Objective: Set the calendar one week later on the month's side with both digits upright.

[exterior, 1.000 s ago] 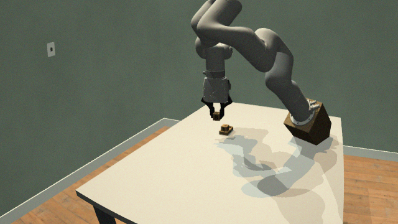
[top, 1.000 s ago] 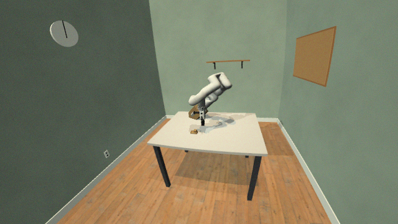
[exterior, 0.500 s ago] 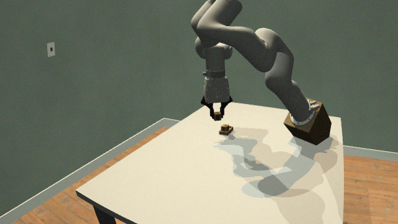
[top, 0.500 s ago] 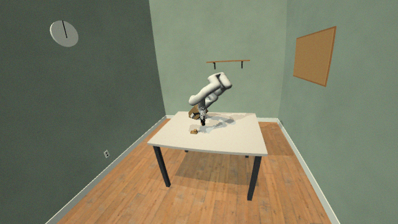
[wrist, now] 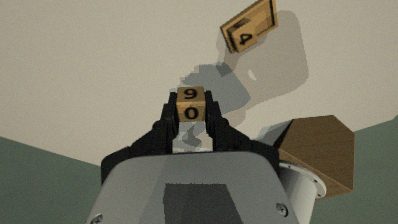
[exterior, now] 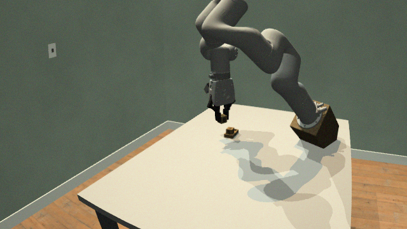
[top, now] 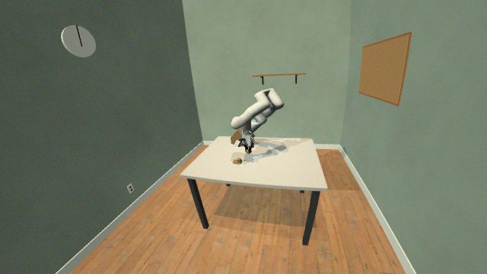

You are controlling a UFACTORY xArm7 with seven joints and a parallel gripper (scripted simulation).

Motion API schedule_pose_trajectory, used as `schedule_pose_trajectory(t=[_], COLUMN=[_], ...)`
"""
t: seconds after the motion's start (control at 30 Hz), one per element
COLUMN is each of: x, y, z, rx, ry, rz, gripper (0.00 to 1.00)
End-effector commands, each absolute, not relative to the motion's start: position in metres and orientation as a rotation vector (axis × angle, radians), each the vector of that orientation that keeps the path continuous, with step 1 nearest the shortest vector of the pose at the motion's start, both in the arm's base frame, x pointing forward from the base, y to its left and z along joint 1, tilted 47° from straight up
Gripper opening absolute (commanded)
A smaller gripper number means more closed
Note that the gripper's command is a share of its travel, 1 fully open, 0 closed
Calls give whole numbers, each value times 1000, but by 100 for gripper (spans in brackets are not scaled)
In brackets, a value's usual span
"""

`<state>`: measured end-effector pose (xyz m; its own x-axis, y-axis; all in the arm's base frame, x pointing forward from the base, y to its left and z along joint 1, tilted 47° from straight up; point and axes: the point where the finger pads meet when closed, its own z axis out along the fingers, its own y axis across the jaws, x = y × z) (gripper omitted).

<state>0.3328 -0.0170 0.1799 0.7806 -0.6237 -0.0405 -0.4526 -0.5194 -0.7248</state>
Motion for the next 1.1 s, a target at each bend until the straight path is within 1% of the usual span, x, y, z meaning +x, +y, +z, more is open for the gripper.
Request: schedule_pose_trajectory(t=[0.0, 0.47, 1.07], x=[333, 333, 333], y=[-18, -18, -18], z=[180, 181, 181], rx=[-2256, -2372, -2379], ry=[635, 211, 173], rz=[-373, -553, -568], gripper=[27, 27, 27])
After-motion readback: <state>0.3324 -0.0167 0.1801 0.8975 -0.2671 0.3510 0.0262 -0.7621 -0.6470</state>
